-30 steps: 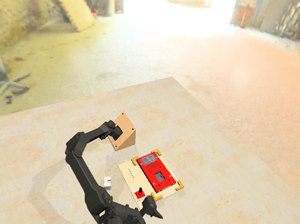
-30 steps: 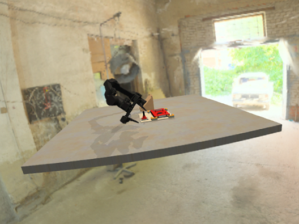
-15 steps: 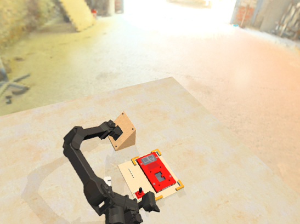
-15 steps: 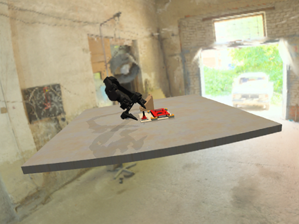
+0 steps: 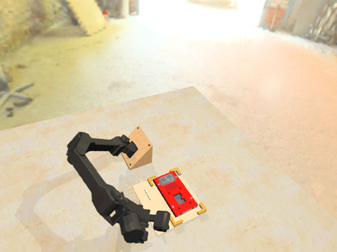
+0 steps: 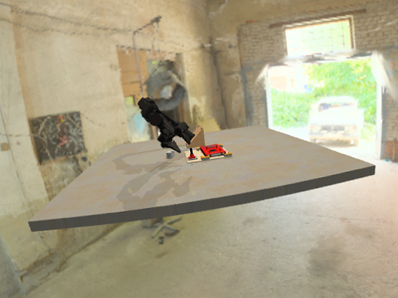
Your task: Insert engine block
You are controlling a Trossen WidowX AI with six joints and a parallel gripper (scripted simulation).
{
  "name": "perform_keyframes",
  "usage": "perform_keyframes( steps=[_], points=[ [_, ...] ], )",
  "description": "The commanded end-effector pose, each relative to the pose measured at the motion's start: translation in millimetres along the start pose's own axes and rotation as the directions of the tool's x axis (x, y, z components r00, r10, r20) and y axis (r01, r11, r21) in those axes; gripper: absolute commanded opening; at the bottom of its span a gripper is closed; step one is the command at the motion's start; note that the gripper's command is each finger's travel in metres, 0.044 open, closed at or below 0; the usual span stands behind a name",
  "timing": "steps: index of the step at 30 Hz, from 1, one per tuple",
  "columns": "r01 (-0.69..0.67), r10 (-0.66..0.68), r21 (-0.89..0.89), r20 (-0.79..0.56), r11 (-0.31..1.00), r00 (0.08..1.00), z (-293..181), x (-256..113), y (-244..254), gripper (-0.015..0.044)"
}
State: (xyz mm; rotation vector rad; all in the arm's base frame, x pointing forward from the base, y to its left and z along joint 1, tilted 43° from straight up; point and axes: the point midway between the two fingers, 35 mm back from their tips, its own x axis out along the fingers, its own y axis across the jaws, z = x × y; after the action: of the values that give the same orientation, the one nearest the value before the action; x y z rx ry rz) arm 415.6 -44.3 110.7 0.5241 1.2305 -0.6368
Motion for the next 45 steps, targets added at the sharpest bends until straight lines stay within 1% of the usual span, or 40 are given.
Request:
perform_keyframes(
  steps=[1,11,20,28,37,42,45],
  points=[
    [0.055,-0.056,0.103,0.007,0.993,0.998,-10.7,-6.2,-10.9,0.0440],
    [0.173,-0.207,0.394,0.045,0.903,0.977,-36.6,-24.7,-41.6,0.0440],
    [0.202,-0.336,0.628,0.100,0.751,0.936,-57.9,-43.6,-71.6,0.0440],
    [0.145,-0.436,0.791,0.165,0.594,0.885,-73.9,-61.2,-98.4,0.0440],
    [-0.005,-0.524,0.904,0.253,0.428,0.813,-87.9,-80.8,-127.0,0.0440],
    [-0.019,-0.529,0.909,0.260,0.417,0.808,-88.0,-80.3,-130.2,0.0440],
    [-0.020,-0.529,0.909,0.261,0.417,0.807,-81.3,-60.2,-143.9,0.0440]
  ],
)
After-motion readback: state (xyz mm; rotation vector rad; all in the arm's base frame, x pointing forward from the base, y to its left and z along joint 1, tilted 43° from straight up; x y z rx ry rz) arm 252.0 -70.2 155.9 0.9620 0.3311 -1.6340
